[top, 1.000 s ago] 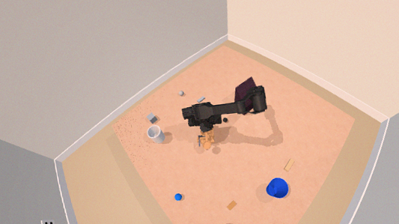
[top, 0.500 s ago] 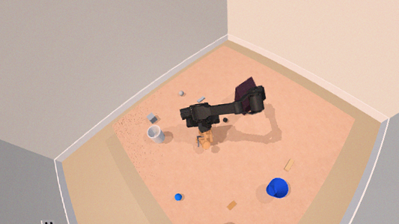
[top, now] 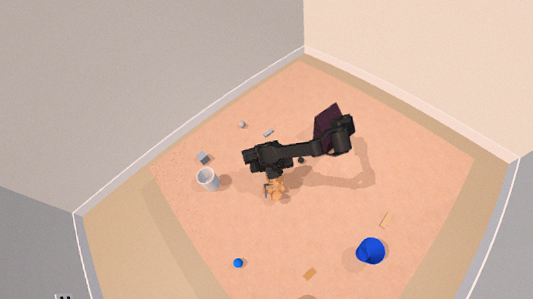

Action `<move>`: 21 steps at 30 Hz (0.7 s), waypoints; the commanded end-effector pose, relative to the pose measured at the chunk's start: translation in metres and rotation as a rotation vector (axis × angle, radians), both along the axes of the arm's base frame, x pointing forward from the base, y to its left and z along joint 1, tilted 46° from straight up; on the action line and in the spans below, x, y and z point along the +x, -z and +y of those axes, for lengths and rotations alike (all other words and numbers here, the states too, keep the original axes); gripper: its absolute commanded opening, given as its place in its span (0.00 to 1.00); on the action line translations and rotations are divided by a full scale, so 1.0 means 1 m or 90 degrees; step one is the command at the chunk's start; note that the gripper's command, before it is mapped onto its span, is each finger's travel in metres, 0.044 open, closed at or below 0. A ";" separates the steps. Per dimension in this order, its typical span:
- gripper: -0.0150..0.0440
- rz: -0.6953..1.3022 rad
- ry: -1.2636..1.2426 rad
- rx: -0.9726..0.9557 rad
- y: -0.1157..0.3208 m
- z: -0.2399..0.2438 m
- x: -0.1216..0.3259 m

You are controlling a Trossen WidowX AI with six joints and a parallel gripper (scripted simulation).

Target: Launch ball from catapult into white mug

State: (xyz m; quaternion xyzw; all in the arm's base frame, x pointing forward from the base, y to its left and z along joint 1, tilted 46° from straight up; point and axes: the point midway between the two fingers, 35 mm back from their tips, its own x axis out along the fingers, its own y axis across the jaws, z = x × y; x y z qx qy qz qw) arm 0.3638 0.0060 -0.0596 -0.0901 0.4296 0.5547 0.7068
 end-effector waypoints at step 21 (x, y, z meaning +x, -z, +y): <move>0.57 0.000 0.000 0.001 0.009 0.009 0.000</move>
